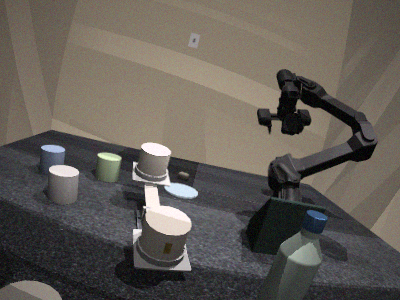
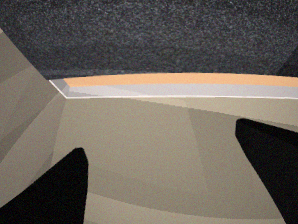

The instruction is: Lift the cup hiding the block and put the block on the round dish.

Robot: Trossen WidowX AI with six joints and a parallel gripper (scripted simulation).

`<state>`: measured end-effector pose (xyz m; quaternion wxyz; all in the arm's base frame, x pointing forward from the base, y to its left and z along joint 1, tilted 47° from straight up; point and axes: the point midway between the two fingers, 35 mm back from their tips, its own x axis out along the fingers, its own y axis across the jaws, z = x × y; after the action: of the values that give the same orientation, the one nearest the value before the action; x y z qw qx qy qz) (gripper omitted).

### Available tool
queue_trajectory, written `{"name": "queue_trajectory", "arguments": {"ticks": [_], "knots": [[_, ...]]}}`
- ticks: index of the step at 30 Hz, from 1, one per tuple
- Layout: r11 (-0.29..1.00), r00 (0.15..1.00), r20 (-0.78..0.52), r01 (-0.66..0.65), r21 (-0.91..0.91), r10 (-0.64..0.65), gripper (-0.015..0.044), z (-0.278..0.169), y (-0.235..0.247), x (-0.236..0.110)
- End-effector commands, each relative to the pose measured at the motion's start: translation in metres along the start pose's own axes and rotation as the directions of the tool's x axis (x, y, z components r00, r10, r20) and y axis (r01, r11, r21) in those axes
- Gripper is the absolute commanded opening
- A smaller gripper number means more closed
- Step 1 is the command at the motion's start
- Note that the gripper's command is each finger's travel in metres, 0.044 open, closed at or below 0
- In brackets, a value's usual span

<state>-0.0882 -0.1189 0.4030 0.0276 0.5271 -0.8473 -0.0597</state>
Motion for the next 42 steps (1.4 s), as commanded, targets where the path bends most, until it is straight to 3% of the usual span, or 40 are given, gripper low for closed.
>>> {"name": "queue_trajectory", "arguments": {"ticks": [1,18,30,42], "knots": [[1.000,1.000,0.000,0.003,-0.005,-0.003,0.0426,0.000,-0.001,0.000],[0.866,0.967,0.022,0.239,-0.439,-0.255,0.0440,0.003,-0.083,0.000],[0.650,0.919,0.049,0.314,-0.692,-0.391,0.0440,0.009,-0.127,-0.011],[0.334,0.838,0.096,0.316,-0.888,-0.537,0.0440,0.024,-0.176,-0.034]]}}
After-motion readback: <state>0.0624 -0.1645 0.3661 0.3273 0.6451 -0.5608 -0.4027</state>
